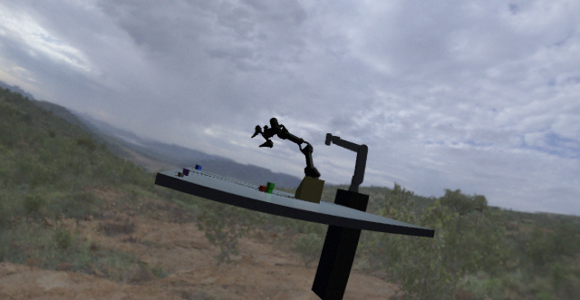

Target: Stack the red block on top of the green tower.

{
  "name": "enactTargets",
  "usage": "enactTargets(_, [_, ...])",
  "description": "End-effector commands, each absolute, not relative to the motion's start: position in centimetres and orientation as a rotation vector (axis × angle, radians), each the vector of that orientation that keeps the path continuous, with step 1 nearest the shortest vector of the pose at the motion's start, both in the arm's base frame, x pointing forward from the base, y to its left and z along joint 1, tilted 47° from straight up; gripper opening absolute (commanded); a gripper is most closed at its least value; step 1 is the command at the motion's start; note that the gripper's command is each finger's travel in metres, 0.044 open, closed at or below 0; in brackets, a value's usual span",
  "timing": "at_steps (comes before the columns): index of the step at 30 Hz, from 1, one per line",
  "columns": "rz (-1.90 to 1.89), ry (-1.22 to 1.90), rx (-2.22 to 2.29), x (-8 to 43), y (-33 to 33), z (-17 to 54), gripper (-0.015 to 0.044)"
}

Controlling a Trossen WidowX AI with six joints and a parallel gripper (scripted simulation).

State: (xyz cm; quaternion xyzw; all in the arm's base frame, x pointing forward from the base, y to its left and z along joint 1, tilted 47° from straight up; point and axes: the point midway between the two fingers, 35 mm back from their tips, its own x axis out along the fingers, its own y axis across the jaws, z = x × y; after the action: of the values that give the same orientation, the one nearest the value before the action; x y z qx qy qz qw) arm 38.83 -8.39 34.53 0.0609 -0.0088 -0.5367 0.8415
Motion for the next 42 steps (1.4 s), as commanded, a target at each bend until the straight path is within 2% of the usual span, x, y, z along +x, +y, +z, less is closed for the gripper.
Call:
enactTargets(1, [-1.068, 0.051, 0.141, 41.3, -7.0, 31.1, 0.044])
enactTargets(9, [-1.012, 0.249, 0.184, 44.7, -4.9, 22.4, 0.044])
enactTargets(17, [-1.034, 0.477, 0.243, 45.3, -3.1, 13.1, 0.044])
enactTargets(25, [-1.149, 0.702, 0.293, 42.8, -1.6, 4.3, 0.044])
enactTargets(32, [-1.357, 0.884, 0.301, 37.1, -0.4, -2.5, 0.044])
enactTargets(35, [-1.412, 0.912, 0.294, 35.7, -0.2, -3.6, 0.044])
enactTargets(42, [-1.412, 0.912, 0.294, 36.1, -0.9, -3.9, 0.044])
